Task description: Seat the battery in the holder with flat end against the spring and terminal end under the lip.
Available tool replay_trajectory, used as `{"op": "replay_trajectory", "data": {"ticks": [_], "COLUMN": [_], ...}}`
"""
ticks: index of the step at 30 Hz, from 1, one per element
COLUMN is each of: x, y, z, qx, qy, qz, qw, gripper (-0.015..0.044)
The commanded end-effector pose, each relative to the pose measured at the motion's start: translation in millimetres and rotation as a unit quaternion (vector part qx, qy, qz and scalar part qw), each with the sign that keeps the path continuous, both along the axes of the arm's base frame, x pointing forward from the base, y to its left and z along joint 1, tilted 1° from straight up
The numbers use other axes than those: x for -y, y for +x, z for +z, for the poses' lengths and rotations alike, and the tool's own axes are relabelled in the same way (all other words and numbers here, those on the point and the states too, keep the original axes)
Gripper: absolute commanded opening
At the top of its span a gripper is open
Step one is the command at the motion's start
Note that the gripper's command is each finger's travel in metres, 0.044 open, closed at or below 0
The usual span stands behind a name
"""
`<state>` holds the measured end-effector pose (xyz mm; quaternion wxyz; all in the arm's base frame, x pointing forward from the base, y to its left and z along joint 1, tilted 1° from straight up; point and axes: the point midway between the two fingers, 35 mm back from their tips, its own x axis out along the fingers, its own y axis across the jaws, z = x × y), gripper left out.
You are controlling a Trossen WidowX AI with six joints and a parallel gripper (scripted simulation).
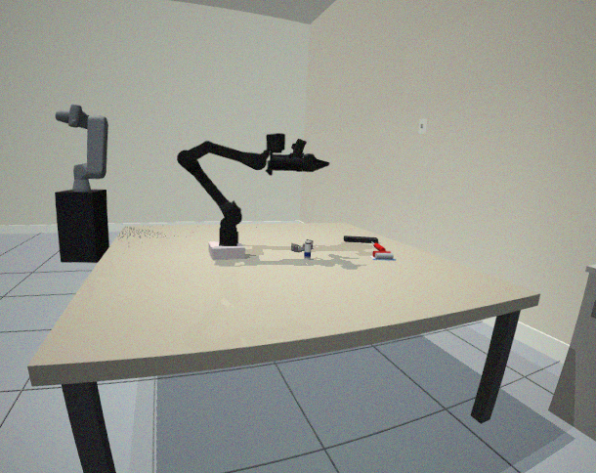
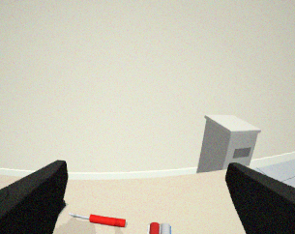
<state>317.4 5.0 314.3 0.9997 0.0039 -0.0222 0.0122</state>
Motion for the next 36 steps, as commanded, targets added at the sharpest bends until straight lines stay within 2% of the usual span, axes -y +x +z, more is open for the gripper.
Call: {"op": "replay_trajectory", "data": {"ticks": [1, 3, 8, 15, 20, 32, 36], "x": [1.0, 9.4, 44.9, 89.5, 108.0, 108.5, 109.1], "y": [1.7, 13.6, 36.6, 13.6, -20.4, -21.8, -19.1], "z": [-2.0, -18.5, -85.3, -163.8, -190.6, -191.2, -211.2], "qx": [-0.007, -0.064, -0.284, -0.565, -0.704, -0.708, -0.708], "qy": [-0.002, -0.021, -0.076, -0.097, -0.072, -0.070, -0.071], "qz": [-0.002, -0.014, -0.038, -0.005, 0.054, 0.056, 0.056], "qw": [1.000, 0.998, 0.955, 0.820, 0.705, 0.700, 0.700], "gripper": [0.0374, 0.0321, 0.0190, 0.0006, 0.0000, 0.0000, 0.0000]}}
